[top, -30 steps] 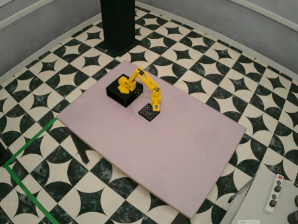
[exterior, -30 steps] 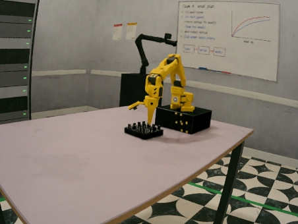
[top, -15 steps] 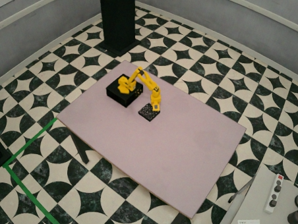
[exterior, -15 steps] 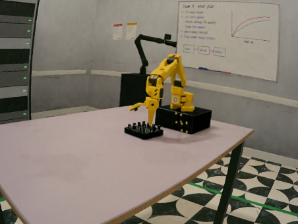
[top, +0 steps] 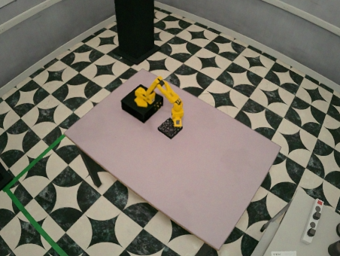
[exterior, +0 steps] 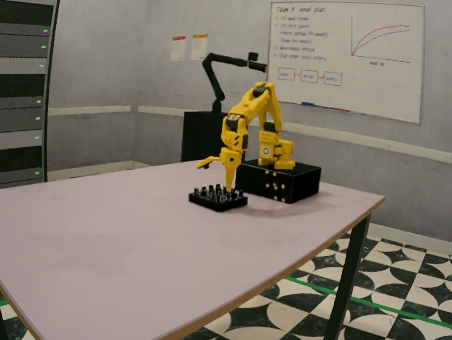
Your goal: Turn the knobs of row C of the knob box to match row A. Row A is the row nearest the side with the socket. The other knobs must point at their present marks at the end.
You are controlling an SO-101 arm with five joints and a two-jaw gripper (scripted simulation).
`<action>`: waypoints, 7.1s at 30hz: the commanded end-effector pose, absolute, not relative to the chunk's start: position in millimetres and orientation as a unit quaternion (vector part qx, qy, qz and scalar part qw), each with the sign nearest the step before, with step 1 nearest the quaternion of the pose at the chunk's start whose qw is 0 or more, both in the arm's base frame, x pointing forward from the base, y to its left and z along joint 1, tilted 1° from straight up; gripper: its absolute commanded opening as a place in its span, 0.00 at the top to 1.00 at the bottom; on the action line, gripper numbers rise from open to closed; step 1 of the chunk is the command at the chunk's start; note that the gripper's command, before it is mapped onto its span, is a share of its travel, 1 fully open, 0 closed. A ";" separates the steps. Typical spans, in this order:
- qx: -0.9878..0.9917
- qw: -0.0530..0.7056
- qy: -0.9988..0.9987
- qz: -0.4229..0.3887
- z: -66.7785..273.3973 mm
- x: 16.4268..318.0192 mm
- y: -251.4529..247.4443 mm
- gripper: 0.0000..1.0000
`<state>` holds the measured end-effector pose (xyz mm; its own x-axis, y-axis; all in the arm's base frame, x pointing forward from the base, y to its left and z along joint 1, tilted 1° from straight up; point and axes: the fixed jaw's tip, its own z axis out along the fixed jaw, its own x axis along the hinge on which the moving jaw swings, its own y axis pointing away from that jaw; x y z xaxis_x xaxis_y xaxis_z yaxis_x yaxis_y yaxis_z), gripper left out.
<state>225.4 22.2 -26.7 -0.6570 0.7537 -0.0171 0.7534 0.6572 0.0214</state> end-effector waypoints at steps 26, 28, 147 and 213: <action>0.414 0.005 0.910 0.003 -33.1 222.4 24.0 0.90; 0.414 0.005 0.910 0.003 -35.3 222.5 24.0 0.90; 0.069 0.006 0.998 0.001 -52.4 217.0 24.4 0.99; -0.423 0.006 0.906 -0.002 -52.4 211.8 22.4 0.99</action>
